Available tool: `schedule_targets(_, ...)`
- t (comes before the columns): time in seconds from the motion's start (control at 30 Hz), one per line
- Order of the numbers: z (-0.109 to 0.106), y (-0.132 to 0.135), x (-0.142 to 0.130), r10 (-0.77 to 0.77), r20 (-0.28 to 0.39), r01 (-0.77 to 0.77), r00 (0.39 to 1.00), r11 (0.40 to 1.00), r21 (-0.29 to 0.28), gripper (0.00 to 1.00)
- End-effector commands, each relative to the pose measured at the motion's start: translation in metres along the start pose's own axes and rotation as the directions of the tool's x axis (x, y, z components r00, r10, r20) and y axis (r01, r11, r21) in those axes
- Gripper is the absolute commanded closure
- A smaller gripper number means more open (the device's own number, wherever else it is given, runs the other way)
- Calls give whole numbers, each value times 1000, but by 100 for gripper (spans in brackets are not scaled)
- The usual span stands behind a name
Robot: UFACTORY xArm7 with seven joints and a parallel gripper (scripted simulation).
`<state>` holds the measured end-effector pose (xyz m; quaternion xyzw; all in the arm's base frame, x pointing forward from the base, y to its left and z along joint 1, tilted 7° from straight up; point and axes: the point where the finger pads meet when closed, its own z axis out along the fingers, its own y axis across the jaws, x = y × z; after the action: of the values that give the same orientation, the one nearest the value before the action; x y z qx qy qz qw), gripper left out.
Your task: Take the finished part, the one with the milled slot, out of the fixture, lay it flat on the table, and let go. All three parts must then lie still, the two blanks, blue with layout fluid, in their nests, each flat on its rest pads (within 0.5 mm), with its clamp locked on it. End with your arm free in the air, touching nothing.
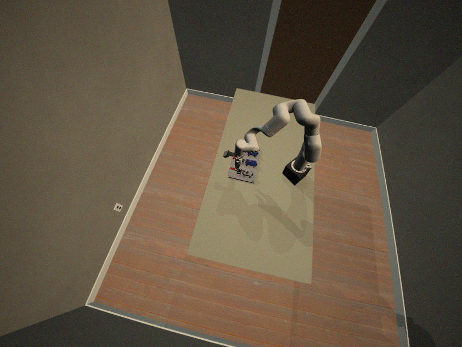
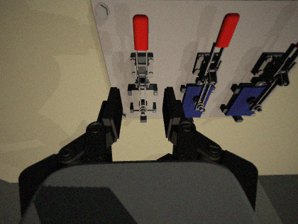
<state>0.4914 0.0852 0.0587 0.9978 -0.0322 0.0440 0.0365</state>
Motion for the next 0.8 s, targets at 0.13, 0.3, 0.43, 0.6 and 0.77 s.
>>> schedule_targets(0.13, -1, -1, 32, -1, 0, 1, 1000, 1000, 0, 53)
schedule_targets(0.3, -1, -1, 33, -1, 0, 1, 1000, 1000, 0, 53)
schedule_targets(0.43, 0, -1, 33, -1, 0, 1, 1000, 1000, 0, 53)
schedule_targets(0.6, 5, -1, 33, -1, 0, 1, 1000, 1000, 0, 53)
schedule_targets(0.77, 18, -1, 33, -1, 0, 1, 1000, 1000, 0, 53)
